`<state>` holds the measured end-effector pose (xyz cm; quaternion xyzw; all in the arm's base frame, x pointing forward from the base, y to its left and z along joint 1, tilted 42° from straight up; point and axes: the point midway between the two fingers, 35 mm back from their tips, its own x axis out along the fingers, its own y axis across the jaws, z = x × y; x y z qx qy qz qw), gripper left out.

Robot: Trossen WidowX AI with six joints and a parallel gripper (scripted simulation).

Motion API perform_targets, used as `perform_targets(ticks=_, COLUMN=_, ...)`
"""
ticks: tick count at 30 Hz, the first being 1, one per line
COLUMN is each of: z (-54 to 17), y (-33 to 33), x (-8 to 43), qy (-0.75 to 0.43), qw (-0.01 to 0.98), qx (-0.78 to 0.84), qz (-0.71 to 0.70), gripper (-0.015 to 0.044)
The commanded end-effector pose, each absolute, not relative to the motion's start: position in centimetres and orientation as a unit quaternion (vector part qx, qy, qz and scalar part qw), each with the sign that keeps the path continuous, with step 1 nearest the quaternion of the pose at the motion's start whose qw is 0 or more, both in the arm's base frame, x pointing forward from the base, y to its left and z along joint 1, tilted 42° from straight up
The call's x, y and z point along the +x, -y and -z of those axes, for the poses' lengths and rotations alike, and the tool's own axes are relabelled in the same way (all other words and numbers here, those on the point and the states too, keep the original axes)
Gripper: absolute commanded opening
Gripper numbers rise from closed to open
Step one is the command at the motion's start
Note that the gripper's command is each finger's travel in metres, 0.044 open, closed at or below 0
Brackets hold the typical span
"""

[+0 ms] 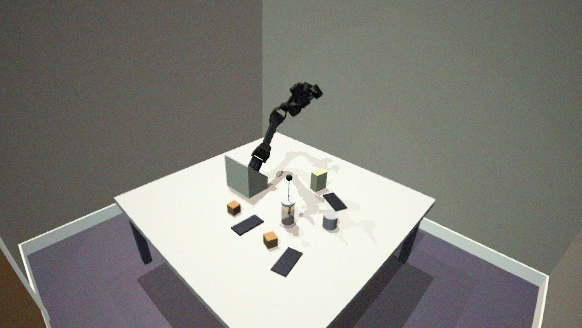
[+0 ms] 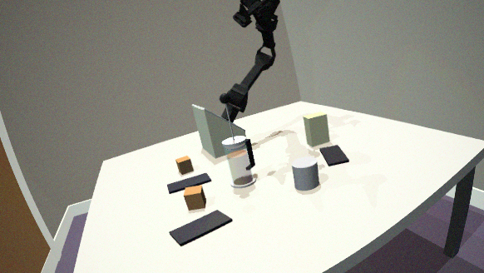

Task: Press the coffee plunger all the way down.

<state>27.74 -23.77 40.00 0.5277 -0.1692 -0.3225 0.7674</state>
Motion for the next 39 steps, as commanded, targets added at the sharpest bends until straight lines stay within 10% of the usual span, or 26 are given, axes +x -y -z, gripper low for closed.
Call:
perform_targets(ticks=1, z=-34.6, y=24.8, x=29.9, qy=0.052, qw=0.81, qx=0.487, qz=0.322, gripper=0.044)
perform_targets(ticks=13, z=-15.0, y=24.4, x=31.0, qy=-0.267, qw=0.883, qx=0.376, qz=0.085, gripper=0.044)
perform_targets(ticks=39, z=-7.8, y=20.2, x=31.7, qy=-0.277, qw=0.884, qx=0.374, qz=0.048, gripper=0.044)
